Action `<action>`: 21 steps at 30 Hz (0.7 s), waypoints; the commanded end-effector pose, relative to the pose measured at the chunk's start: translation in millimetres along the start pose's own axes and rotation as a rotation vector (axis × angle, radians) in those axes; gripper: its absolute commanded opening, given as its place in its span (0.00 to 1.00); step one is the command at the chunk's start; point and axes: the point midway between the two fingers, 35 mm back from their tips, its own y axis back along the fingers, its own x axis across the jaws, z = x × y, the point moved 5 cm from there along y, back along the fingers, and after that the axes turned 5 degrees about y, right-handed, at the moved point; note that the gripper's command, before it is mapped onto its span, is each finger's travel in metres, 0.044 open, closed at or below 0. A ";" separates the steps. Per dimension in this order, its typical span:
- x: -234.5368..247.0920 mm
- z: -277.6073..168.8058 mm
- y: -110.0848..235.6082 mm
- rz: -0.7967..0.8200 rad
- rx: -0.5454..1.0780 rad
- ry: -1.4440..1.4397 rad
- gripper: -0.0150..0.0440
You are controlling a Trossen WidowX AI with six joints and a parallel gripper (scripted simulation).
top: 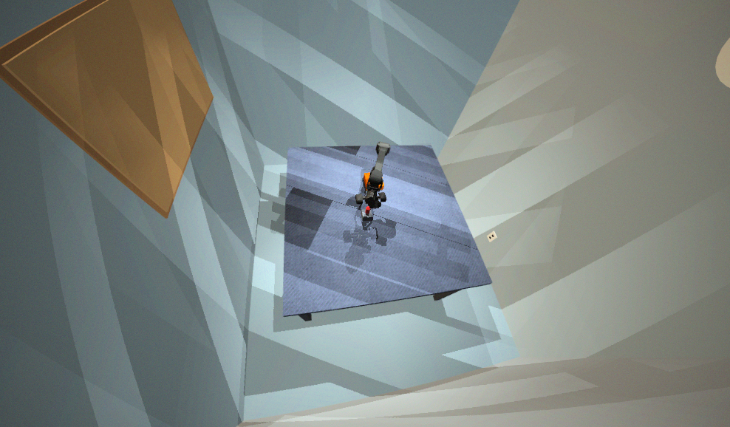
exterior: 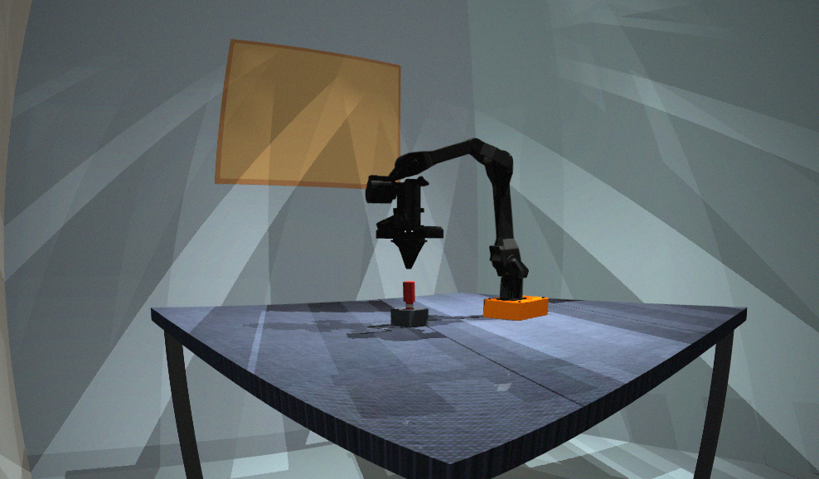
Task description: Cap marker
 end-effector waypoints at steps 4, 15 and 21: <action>-0.3 -0.3 -2.6 -0.002 0.003 -0.028 0.25; -0.3 -0.4 -17.3 -0.002 0.003 -0.028 0.25; -0.3 -0.4 -26.1 -0.002 0.003 -0.028 0.25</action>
